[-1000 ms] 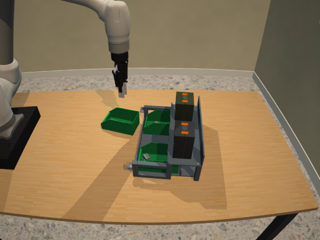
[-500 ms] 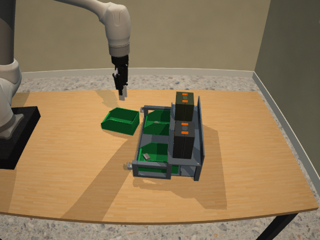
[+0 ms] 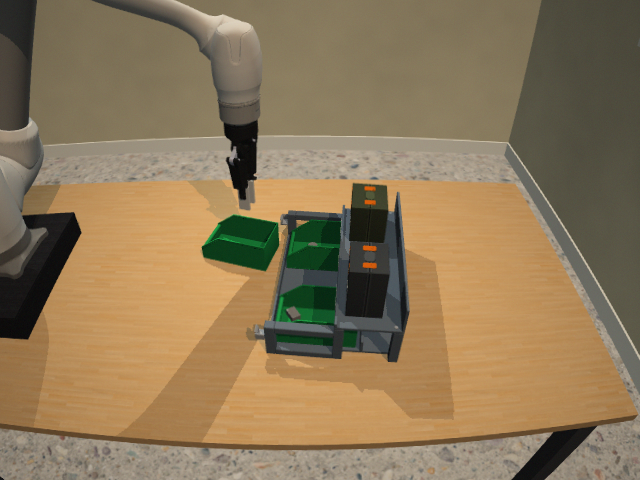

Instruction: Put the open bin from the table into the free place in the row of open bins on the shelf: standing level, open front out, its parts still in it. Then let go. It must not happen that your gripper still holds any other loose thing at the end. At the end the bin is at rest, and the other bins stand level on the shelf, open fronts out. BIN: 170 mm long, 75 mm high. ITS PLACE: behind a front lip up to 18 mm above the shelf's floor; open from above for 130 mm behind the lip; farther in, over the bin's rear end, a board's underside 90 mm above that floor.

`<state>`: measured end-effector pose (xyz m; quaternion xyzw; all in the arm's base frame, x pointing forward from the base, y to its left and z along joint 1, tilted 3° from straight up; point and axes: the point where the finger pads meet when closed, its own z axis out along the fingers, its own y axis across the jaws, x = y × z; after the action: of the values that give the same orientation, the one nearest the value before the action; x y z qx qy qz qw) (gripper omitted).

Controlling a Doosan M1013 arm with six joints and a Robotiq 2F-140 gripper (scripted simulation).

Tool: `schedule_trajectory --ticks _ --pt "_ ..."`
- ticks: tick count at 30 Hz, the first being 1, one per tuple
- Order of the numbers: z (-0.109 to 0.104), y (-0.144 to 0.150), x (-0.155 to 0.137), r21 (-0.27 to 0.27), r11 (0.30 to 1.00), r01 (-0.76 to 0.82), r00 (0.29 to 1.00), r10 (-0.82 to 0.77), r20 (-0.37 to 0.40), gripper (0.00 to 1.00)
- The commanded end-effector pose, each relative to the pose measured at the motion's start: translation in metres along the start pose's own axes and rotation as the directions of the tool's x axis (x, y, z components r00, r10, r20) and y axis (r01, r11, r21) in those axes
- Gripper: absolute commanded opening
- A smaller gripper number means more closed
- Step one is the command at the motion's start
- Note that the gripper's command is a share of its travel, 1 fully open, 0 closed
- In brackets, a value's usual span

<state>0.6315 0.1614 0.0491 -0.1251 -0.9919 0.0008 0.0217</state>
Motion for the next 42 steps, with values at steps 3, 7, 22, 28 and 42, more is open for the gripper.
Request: schedule_trajectory --ticks 3,7,22,28,42 --pt "0.013 0.001 0.002 0.001 1.0 0.0 1.0 0.0 -0.002 0.15" --pt "0.016 0.001 0.002 0.001 1.0 0.0 1.0 0.0 -0.002 0.15" --pt "0.026 0.001 0.002 0.001 1.0 0.0 1.0 0.0 -0.002 0.15" --pt "0.027 0.001 0.002 0.001 1.0 0.0 1.0 0.0 -0.002 0.15" --pt "0.027 0.001 0.002 0.001 1.0 0.0 1.0 0.0 -0.002 0.15"
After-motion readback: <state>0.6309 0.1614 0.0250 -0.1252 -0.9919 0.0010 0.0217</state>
